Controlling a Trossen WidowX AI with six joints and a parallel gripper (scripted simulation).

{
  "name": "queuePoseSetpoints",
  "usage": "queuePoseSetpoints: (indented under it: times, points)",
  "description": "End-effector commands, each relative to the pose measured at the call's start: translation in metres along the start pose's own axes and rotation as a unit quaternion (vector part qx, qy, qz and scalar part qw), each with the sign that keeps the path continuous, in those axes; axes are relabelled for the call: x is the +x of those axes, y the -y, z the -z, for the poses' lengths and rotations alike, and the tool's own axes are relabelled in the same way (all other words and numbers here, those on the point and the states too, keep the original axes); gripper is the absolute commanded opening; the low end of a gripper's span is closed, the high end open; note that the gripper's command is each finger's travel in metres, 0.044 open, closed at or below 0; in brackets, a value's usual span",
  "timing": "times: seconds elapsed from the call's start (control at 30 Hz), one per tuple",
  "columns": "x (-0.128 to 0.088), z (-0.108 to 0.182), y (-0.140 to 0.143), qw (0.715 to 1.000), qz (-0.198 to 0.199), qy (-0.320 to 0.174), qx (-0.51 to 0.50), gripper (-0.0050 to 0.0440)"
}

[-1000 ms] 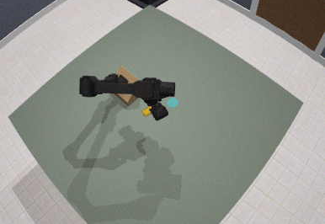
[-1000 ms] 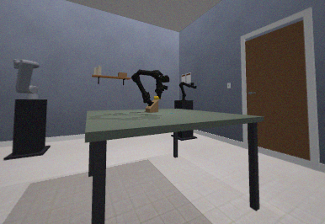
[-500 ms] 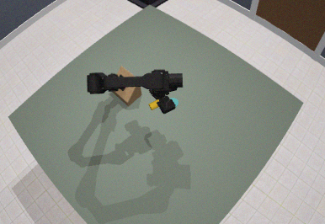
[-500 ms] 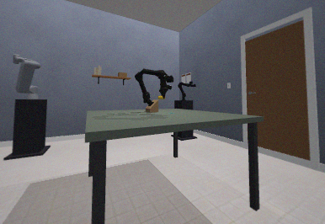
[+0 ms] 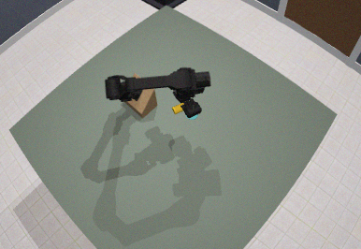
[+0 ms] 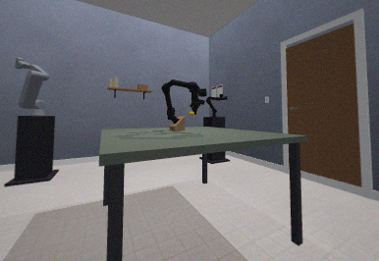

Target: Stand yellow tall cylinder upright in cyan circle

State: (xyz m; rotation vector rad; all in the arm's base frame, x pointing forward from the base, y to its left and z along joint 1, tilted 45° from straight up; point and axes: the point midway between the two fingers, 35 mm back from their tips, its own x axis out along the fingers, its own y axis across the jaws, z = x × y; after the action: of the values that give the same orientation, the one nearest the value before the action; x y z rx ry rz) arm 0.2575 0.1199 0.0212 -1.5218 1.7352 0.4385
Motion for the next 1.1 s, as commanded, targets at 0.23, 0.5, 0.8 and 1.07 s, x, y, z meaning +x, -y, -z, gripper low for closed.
queuePoseSetpoints:
  times: [0.23, 0.5, 0.8, 1.07]
  points:
    - [-0.004, -0.031, -0.014, 1.000, 0.005, 0.005, 0.018, 0.0105]
    - [-0.002, -0.048, -0.026, 1.000, 0.006, 0.001, 0.025, 0.0105]
    - [-0.001, -0.056, -0.033, 1.000, 0.007, -0.001, 0.028, 0.0105]
    - [0.002, -0.050, -0.033, 1.000, -0.003, 0.006, 0.028, 0.0105]
